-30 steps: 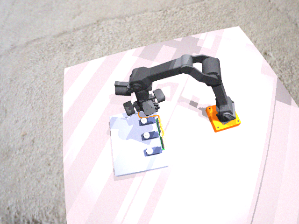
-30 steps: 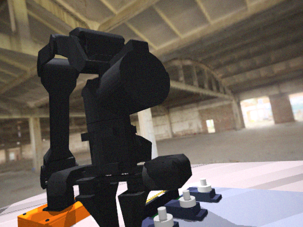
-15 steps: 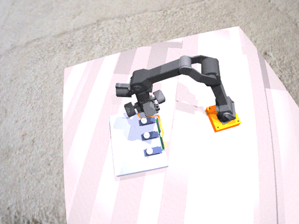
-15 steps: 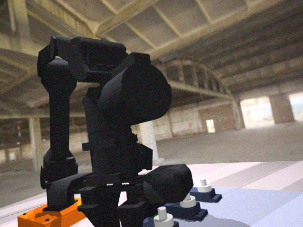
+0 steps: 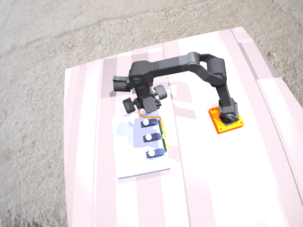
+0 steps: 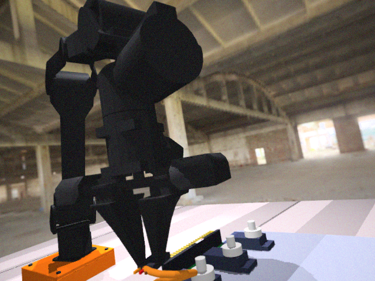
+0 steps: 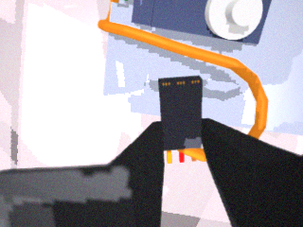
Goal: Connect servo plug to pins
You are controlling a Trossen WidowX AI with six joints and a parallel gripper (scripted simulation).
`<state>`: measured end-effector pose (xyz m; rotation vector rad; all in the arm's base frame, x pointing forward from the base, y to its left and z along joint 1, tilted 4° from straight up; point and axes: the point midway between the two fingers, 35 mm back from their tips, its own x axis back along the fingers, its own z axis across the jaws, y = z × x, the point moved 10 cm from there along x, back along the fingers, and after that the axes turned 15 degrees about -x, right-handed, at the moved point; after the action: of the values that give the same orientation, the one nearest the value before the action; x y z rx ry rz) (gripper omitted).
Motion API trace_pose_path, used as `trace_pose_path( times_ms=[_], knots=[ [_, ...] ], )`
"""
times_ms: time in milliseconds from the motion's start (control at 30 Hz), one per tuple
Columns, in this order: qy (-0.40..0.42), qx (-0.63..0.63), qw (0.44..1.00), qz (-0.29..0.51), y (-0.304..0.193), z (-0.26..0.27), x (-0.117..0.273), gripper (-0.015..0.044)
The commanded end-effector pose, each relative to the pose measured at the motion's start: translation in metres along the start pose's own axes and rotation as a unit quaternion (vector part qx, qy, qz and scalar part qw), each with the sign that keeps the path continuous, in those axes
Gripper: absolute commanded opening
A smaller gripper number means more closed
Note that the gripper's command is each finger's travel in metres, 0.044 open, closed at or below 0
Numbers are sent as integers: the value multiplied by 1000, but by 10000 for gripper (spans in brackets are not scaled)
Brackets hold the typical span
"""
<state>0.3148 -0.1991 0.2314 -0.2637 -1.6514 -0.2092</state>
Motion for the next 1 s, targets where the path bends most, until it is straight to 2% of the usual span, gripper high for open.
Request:
trace_pose_path(
  times_ms=[0, 467, 967],
  knots=[
    [2, -1, 1000, 0, 1, 1, 8, 0],
    [3, -169, 986, -1, 35, 18, 13, 0],
    [5, -369, 929, -1, 73, 45, 16, 0]
  ],
)
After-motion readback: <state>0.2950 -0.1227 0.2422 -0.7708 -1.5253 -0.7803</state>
